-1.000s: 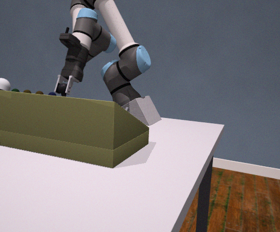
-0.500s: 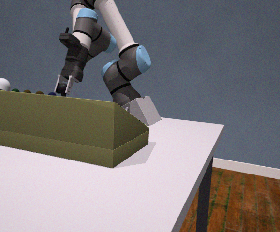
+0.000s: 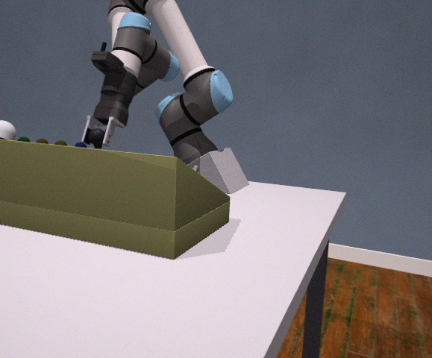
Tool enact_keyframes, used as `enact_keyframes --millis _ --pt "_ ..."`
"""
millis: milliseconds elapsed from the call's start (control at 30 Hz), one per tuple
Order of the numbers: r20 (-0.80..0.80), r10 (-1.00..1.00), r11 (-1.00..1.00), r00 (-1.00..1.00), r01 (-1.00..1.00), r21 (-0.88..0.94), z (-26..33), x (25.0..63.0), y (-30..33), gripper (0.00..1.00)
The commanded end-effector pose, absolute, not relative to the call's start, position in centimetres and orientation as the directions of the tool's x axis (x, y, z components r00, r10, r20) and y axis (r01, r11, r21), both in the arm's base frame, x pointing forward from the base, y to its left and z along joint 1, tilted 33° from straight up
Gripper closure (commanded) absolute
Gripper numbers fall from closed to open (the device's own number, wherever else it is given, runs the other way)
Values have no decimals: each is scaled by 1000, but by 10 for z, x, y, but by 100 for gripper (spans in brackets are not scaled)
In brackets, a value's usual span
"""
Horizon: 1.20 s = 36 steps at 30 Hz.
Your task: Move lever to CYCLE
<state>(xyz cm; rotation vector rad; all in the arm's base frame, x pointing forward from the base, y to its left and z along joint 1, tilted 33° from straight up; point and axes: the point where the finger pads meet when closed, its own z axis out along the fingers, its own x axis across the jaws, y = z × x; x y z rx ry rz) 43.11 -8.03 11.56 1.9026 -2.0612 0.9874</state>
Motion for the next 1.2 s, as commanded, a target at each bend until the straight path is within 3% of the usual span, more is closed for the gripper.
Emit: enact_keyframes --millis 0,500,1167 --pt "538 -825 -32 -173 -936 -351 116 431 -80 0" --pt "538 -825 -32 -173 -936 -351 122 429 -76 0" --pt "538 -825 -32 -173 -936 -351 177 407 -36 0"
